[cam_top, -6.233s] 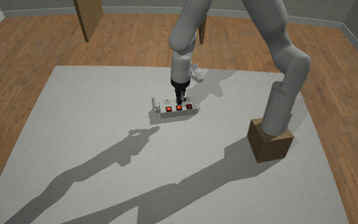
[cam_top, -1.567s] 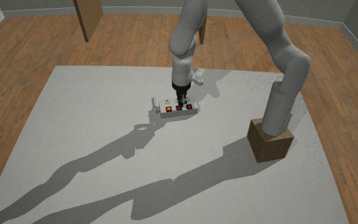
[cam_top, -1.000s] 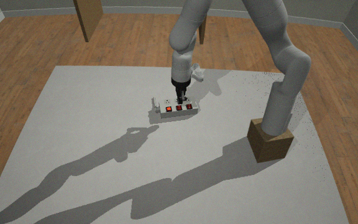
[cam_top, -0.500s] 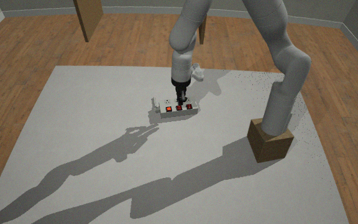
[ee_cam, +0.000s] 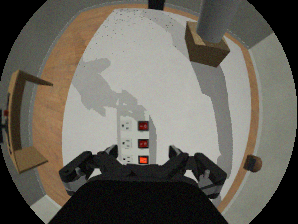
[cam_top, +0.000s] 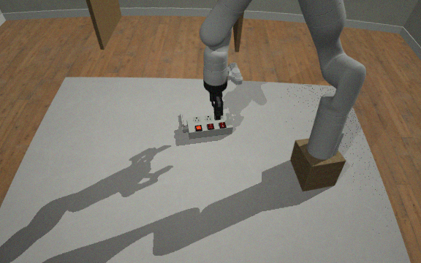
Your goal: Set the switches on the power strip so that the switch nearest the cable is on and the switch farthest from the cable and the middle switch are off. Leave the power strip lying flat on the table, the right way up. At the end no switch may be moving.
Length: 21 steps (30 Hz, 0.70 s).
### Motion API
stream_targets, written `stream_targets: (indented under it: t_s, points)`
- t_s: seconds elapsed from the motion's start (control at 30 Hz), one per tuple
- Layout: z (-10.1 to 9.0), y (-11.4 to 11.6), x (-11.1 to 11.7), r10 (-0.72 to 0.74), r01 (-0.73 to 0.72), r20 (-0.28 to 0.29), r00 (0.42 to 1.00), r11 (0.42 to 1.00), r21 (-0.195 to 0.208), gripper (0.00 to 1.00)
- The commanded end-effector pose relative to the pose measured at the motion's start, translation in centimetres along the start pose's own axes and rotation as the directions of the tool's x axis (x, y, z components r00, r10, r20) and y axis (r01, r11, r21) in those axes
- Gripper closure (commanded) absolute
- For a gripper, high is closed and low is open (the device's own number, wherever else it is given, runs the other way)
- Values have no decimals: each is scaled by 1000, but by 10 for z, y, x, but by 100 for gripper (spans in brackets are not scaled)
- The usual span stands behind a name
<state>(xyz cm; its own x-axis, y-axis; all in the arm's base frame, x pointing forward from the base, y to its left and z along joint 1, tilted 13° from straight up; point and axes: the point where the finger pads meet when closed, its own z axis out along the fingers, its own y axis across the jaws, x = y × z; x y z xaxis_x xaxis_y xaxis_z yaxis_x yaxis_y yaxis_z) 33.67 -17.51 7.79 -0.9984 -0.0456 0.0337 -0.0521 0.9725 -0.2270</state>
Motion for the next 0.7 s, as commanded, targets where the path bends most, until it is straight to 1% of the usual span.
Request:
stream_targets:
  t_s: [0.0, 0.07, 0.2, 0.33, 0.43, 0.67]
  points:
    - [-25, 6, -11, -16, 16, 34, 999, 1000, 0, 0]
    - [-25, 6, -11, -16, 16, 34, 999, 1000, 0, 0]
    - [-45, 6, -11, -16, 16, 34, 999, 1000, 0, 0]
    - [-56, 6, -10, -16, 16, 34, 999, 1000, 0, 0]
    - [-59, 6, -10, -16, 16, 34, 999, 1000, 0, 0]
    - [-59, 6, -10, -16, 16, 34, 999, 1000, 0, 0]
